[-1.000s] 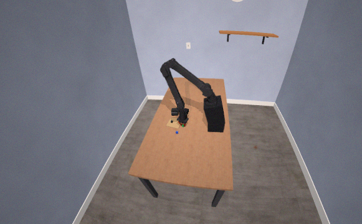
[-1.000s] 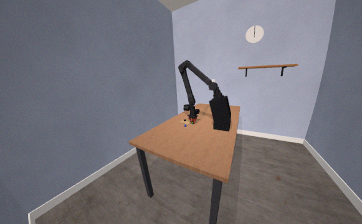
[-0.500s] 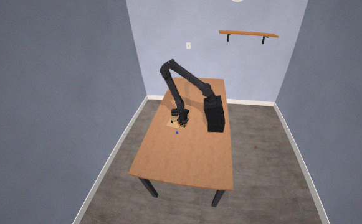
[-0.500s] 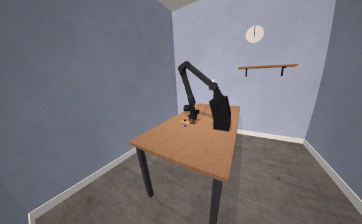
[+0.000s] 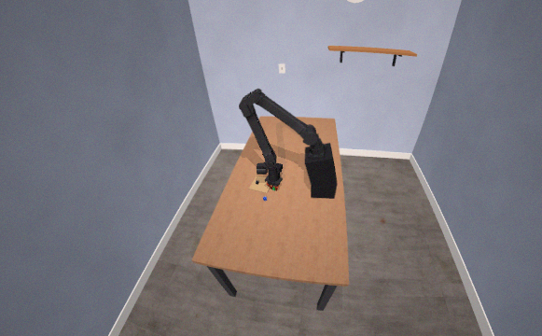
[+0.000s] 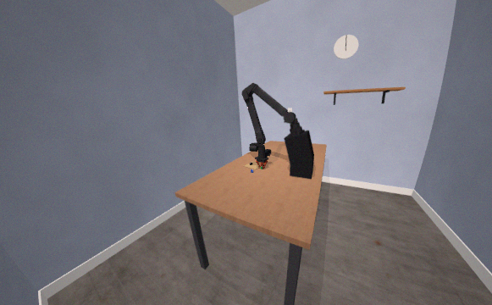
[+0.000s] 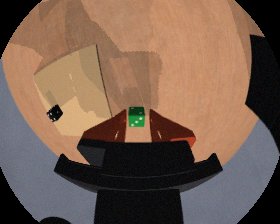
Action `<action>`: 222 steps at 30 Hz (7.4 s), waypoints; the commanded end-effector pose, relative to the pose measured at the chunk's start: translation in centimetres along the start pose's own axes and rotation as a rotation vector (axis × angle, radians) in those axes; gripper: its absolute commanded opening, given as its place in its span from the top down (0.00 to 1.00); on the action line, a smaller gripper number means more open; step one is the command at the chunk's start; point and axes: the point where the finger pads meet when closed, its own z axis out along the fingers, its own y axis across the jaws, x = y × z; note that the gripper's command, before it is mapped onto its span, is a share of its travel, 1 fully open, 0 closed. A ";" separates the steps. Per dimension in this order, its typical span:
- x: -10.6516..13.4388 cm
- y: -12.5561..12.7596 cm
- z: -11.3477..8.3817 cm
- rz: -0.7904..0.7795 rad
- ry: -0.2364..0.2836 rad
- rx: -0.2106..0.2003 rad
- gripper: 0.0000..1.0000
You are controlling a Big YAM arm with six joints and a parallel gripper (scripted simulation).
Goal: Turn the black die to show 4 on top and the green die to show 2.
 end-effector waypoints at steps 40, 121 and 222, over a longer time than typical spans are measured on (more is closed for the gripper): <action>0.1 0.5 -0.2 0.005 0.001 -0.016 0.86; 3.9 2.9 -9.7 -0.864 0.000 -0.011 0.86; 13.8 7.3 -9.0 -3.215 0.006 -0.521 0.86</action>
